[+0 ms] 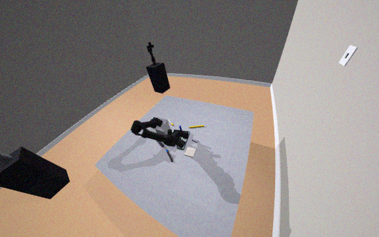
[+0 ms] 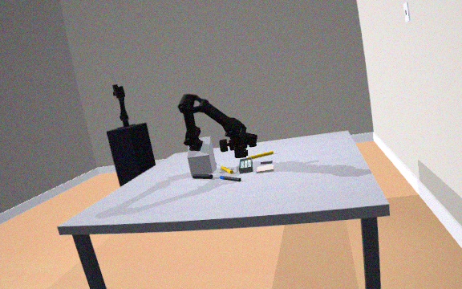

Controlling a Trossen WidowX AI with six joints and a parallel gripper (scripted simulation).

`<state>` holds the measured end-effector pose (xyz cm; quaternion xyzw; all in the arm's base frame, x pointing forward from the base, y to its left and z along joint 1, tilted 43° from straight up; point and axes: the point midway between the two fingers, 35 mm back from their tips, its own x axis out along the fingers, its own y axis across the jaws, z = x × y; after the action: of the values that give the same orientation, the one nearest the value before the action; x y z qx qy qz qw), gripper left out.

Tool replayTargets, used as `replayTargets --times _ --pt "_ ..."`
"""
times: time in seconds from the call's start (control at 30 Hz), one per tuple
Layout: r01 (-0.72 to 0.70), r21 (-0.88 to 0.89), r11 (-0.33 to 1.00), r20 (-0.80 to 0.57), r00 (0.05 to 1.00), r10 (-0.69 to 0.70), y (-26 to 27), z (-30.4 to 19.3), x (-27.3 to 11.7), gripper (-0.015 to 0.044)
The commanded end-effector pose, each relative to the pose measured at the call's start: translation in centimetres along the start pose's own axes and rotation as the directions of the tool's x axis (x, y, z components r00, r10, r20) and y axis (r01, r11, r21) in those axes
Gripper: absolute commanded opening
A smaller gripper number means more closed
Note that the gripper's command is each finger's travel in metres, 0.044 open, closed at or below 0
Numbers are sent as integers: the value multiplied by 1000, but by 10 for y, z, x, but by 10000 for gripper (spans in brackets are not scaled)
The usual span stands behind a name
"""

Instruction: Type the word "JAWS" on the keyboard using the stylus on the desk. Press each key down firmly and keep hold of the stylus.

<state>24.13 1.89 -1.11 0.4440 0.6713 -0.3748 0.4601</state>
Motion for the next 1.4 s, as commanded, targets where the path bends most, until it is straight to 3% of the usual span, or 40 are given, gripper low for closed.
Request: replayTargets --times 0.0,0.2,0.3,0.63,1.23,1.33,1.37 --pt "-4 5 1000 -2 1000 4 0 -3 -2 81" --pt "0 3 1000 0 1000 0 0 -1 -1 64" --pt "0 3 1000 0 1000 0 3 -1 -2 0" --pt "-6 5 1000 -2 1000 6 38 -2 -9 0" --pt "-6 5 1000 -2 1000 6 38 15 2 0" --pt "-6 5 1000 -2 1000 6 39 17 2 79" --pt "-6 5 1000 -2 1000 6 39 17 2 81"
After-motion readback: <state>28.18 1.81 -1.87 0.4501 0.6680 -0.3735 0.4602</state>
